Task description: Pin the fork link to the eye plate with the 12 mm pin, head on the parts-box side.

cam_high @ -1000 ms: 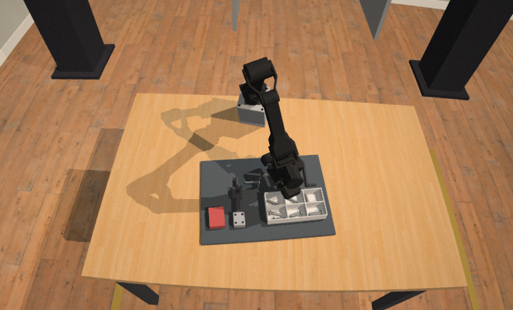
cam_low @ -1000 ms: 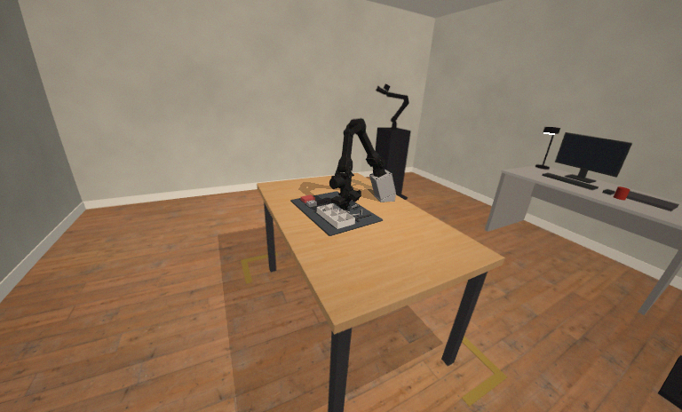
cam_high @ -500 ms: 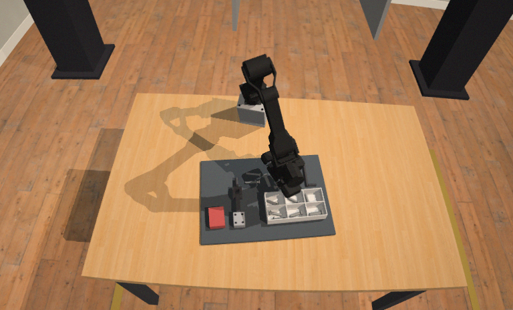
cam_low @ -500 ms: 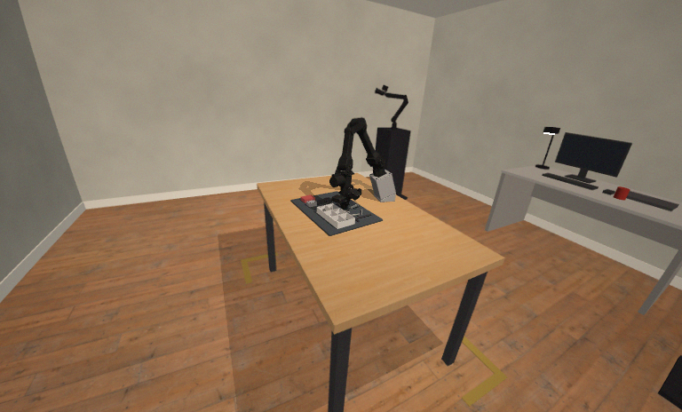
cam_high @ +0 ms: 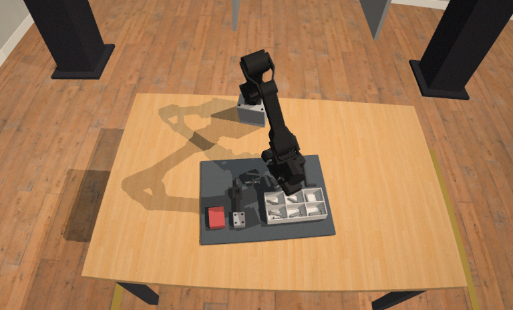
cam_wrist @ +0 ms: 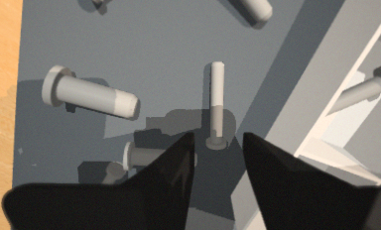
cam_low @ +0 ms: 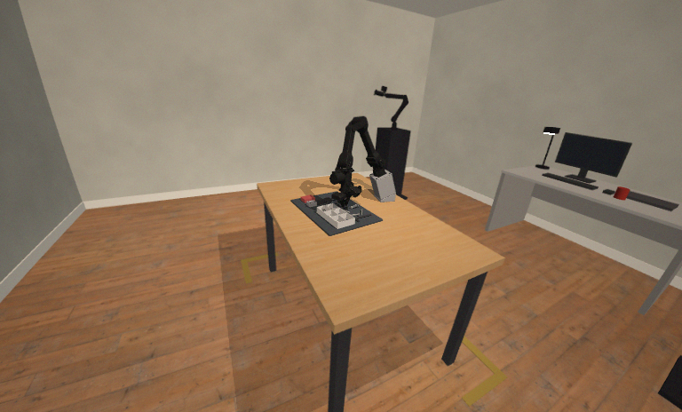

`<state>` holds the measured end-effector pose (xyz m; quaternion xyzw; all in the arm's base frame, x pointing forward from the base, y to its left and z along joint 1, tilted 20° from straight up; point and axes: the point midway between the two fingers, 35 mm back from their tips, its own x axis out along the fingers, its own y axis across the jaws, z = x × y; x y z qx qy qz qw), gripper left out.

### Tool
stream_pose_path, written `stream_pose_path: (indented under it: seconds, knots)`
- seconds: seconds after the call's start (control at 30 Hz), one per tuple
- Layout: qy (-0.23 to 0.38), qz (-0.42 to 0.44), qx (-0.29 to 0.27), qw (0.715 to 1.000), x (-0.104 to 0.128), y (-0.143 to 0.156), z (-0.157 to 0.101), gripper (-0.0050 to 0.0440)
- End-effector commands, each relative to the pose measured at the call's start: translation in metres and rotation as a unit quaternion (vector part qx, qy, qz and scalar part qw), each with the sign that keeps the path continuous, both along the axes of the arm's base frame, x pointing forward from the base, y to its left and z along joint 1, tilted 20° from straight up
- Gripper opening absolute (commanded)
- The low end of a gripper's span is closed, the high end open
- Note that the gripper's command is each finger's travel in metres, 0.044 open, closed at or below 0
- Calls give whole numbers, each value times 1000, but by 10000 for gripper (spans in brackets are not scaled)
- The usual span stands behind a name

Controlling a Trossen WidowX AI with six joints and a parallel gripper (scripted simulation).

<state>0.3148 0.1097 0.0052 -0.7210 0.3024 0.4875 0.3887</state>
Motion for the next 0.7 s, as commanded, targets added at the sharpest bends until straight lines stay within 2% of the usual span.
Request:
stream_pose_path:
  seconds: [0.0, 0.67]
  knots:
    - [-19, -2, 8, 1000, 4, 3, 18, 130]
    - [-18, -2, 8, 1000, 0, 3, 26, 130]
